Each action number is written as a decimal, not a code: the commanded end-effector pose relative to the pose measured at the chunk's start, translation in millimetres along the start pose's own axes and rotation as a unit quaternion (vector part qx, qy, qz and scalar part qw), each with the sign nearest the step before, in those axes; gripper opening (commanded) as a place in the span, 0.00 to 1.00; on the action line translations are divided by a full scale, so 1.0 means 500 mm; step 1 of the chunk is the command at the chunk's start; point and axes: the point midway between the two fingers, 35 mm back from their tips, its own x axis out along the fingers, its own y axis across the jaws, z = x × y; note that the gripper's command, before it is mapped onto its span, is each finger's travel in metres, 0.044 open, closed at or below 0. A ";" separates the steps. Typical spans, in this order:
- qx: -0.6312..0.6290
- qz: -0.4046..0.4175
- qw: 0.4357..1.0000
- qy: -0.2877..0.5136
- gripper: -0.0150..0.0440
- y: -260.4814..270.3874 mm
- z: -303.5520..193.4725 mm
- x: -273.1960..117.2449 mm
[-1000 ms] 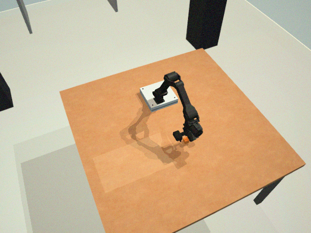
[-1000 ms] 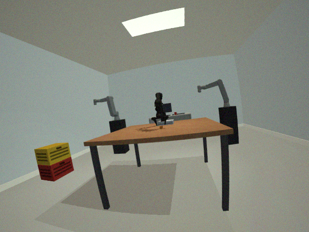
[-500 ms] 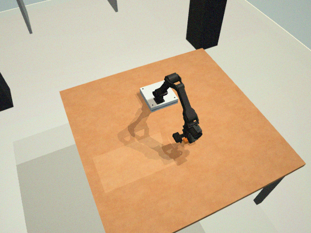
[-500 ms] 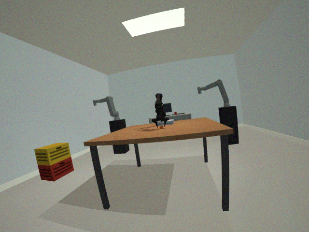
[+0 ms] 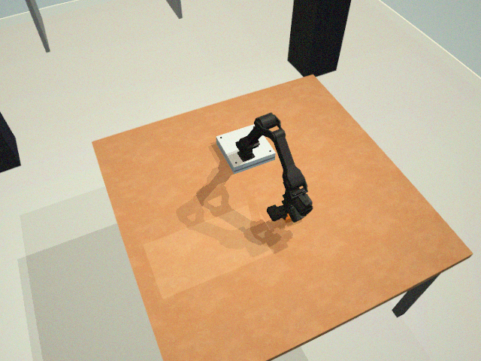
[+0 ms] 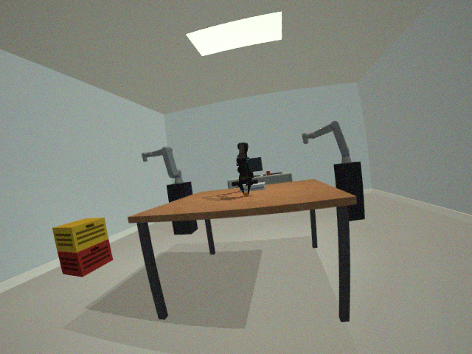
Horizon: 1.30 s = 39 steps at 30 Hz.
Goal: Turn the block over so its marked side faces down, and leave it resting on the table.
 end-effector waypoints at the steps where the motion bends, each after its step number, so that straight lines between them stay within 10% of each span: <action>1: -0.003 0.001 1.000 0.000 0.38 0.001 0.000 0.001; 39: -0.002 0.001 0.987 -0.159 0.25 0.001 0.003 -0.037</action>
